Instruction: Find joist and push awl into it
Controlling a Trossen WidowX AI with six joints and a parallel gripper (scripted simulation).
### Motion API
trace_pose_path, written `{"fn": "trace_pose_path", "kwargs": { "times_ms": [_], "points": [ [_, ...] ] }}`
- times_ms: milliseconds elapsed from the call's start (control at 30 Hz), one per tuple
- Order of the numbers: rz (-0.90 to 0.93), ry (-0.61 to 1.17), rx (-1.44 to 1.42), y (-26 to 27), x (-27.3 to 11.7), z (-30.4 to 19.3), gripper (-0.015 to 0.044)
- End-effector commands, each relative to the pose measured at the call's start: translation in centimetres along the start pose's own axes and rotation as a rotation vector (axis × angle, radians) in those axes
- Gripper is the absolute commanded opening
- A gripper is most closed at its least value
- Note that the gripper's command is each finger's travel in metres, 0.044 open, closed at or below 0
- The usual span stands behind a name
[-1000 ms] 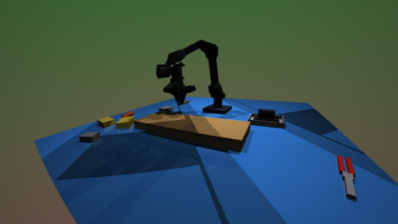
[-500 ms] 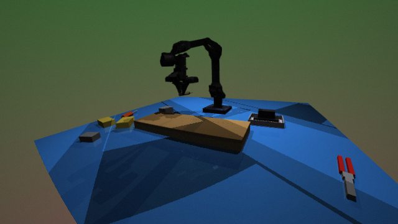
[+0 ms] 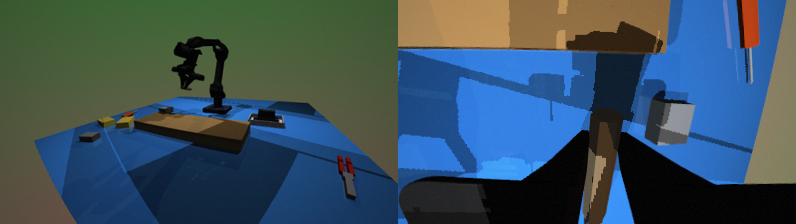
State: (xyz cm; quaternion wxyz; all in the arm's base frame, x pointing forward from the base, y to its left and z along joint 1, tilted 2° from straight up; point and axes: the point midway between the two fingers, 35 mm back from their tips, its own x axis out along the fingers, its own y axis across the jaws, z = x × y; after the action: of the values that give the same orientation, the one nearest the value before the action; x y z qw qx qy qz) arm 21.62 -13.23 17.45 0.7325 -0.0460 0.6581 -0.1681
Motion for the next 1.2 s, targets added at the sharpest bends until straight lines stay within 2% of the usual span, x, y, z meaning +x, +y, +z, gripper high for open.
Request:
{"fn": "trace_pose_path", "kwargs": {
  "times_ms": [0,600,1167],
  "points": [
    [-0.052,-0.046,0.014,0.0,-0.7,-0.3,0.0000],
    [-0.263,-0.324,0.102,0.0,-4.5,-2.2,0.0000],
    [-0.376,-0.614,0.254,-0.5,-7.1,-4.6,0.0000]
  ]
}}
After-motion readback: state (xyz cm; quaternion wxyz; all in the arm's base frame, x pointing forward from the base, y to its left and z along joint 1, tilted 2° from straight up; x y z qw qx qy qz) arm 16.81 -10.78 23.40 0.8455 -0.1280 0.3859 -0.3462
